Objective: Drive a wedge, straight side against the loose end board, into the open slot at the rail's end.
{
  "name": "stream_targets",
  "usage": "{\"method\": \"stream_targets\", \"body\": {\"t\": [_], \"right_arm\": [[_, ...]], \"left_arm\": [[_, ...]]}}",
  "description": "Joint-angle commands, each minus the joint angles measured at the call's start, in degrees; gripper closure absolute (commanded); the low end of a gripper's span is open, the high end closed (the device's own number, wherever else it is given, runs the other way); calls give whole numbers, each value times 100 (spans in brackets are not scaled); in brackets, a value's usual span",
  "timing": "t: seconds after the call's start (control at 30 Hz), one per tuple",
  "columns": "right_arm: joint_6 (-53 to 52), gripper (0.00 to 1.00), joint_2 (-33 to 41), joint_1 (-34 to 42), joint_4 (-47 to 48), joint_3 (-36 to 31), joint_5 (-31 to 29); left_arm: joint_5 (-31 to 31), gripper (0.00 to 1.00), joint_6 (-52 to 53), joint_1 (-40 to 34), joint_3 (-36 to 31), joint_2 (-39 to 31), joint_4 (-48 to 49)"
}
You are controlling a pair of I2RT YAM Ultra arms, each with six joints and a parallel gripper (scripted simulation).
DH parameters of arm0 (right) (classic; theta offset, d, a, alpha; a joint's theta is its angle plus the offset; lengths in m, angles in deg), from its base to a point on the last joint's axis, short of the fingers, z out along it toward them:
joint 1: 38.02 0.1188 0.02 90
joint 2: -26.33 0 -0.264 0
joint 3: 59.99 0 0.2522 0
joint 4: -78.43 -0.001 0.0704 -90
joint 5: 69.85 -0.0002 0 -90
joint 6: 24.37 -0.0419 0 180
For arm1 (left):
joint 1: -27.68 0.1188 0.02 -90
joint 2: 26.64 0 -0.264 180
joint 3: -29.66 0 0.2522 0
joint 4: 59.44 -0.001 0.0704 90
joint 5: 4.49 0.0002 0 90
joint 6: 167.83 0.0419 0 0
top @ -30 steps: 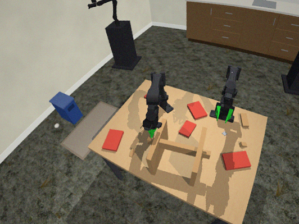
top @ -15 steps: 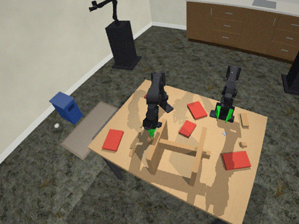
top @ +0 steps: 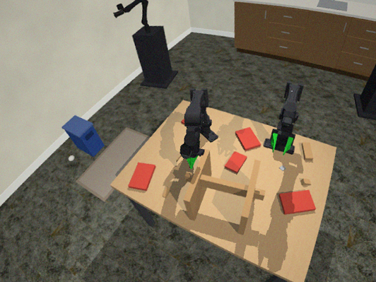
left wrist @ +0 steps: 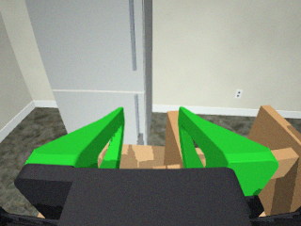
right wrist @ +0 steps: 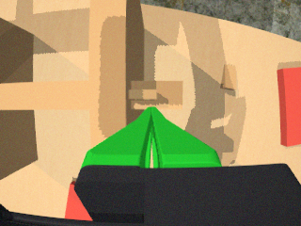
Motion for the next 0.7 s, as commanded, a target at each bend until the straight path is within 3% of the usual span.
{"method": "stream_targets", "body": {"t": [0.0, 0.67], "right_arm": [[-56, 100, 216, 0, -160, 325, -62], [-117, 100, 78, 149, -1214, 1439, -113]], "left_arm": [[-25, 56, 31, -60, 35, -3, 18], [-25, 56, 31, -60, 35, -3, 18]]}}
